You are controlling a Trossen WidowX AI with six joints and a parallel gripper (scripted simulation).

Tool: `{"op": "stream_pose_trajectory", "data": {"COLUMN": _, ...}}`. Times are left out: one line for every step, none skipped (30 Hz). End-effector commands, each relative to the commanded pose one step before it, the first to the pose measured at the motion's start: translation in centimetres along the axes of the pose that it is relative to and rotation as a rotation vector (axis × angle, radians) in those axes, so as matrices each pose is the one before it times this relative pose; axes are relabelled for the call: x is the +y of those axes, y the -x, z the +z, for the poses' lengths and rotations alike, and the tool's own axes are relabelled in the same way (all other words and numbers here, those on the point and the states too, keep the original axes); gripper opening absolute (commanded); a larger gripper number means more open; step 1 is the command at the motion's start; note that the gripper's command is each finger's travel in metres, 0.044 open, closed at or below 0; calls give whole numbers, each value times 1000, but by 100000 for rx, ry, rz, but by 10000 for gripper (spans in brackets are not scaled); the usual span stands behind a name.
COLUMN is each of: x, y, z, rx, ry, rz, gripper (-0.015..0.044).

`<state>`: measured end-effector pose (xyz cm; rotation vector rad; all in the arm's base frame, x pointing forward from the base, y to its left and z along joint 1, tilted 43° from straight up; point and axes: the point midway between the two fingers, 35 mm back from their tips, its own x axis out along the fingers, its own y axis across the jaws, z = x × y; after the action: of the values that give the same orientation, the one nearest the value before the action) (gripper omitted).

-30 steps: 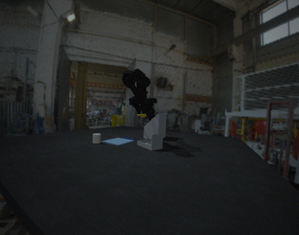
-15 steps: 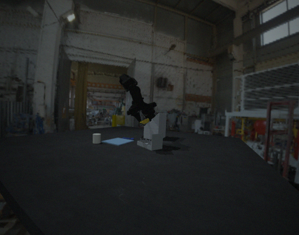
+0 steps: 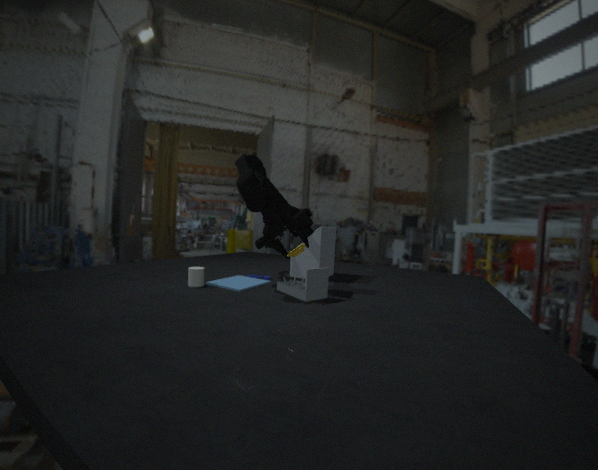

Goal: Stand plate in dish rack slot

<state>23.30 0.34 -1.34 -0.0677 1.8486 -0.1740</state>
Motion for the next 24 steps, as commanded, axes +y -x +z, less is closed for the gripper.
{"op": "stream_pose_trajectory", "data": {"x": -115, "y": -558, "z": -11, "rx": -880, "ry": 7370, "rz": 6865, "gripper": 0}}
{"op": "stream_pose_trajectory", "data": {"x": -69, "y": -129, "z": 21, "rx": -371, "ry": 1839, "rz": 1596, "gripper": 0}}
{"op": "stream_pose_trajectory", "data": {"x": -71, "y": -125, "z": 20, "rx": -432, "ry": 1843, "rz": 1579, "gripper": 0}}
{"op": "stream_pose_trajectory", "data": {"x": -73, "y": -120, "z": 19, "rx": -493, "ry": 1847, "rz": 1560, "gripper": 0}}
{"op": "stream_pose_trajectory", "data": {"x": -75, "y": -116, "z": 17, "rx": -553, "ry": 1852, "rz": 1538, "gripper": 0}}
{"op": "stream_pose_trajectory", "data": {"x": -77, "y": -111, "z": 16, "rx": -612, "ry": 1856, "rz": 1514, "gripper": 0}}
{"op": "stream_pose_trajectory", "data": {"x": -79, "y": -107, "z": 15, "rx": -670, "ry": 1861, "rz": 1489, "gripper": 0}}
{"op": "stream_pose_trajectory", "data": {"x": -80, "y": -102, "z": 13, "rx": -727, "ry": 1866, "rz": 1461, "gripper": 0}}
{"op": "stream_pose_trajectory", "data": {"x": -82, "y": -97, "z": 11, "rx": -783, "ry": 1872, "rz": 1431, "gripper": 0}}
{"op": "stream_pose_trajectory", "data": {"x": -86, "y": -94, "z": 7, "rx": -824, "ry": 1876, "rz": 1391, "gripper": 0}}
{"op": "stream_pose_trajectory", "data": {"x": -87, "y": -90, "z": 5, "rx": -877, "ry": 1882, "rz": 1358, "gripper": 0}}
{"op": "stream_pose_trajectory", "data": {"x": -89, "y": -85, "z": 3, "rx": -929, "ry": 1887, "rz": 1322, "gripper": 0}}
{"op": "stream_pose_trajectory", "data": {"x": -90, "y": -81, "z": 1, "rx": -979, "ry": 1893, "rz": 1285, "gripper": 0}}
{"op": "stream_pose_trajectory", "data": {"x": -91, "y": -76, "z": -1, "rx": -1028, "ry": 1899, "rz": 1246, "gripper": 0}}
{"op": "stream_pose_trajectory", "data": {"x": -92, "y": -72, "z": -3, "rx": -1076, "ry": 1906, "rz": 1205, "gripper": 0}}
{"op": "stream_pose_trajectory", "data": {"x": -93, "y": -67, "z": -5, "rx": -1122, "ry": 1912, "rz": 1163, "gripper": 0}}
{"op": "stream_pose_trajectory", "data": {"x": -93, "y": -62, "z": -7, "rx": -1166, "ry": 1919, "rz": 1119, "gripper": 0}}
{"op": "stream_pose_trajectory", "data": {"x": -94, "y": -58, "z": -9, "rx": -1208, "ry": 1925, "rz": 1073, "gripper": 0}}
{"op": "stream_pose_trajectory", "data": {"x": -94, "y": -53, "z": -11, "rx": -1249, "ry": 1932, "rz": 1026, "gripper": 0}}
{"op": "stream_pose_trajectory", "data": {"x": -93, "y": -47, "z": -9, "rx": -1305, "ry": 1942, "rz": 981, "gripper": 0}}
{"op": "stream_pose_trajectory", "data": {"x": -93, "y": -43, "z": -11, "rx": -1342, "ry": 1950, "rz": 931, "gripper": 0}}
{"op": "stream_pose_trajectory", "data": {"x": -94, "y": -38, "z": -13, "rx": -1378, "ry": 1958, "rz": 879, "gripper": 0}}
{"op": "stream_pose_trajectory", "data": {"x": -94, "y": -34, "z": -16, "rx": -1411, "ry": 1966, "rz": 826, "gripper": 0}}
{"op": "stream_pose_trajectory", "data": {"x": -94, "y": -29, "z": -18, "rx": -1442, "ry": 1974, "rz": 772, "gripper": 0}}
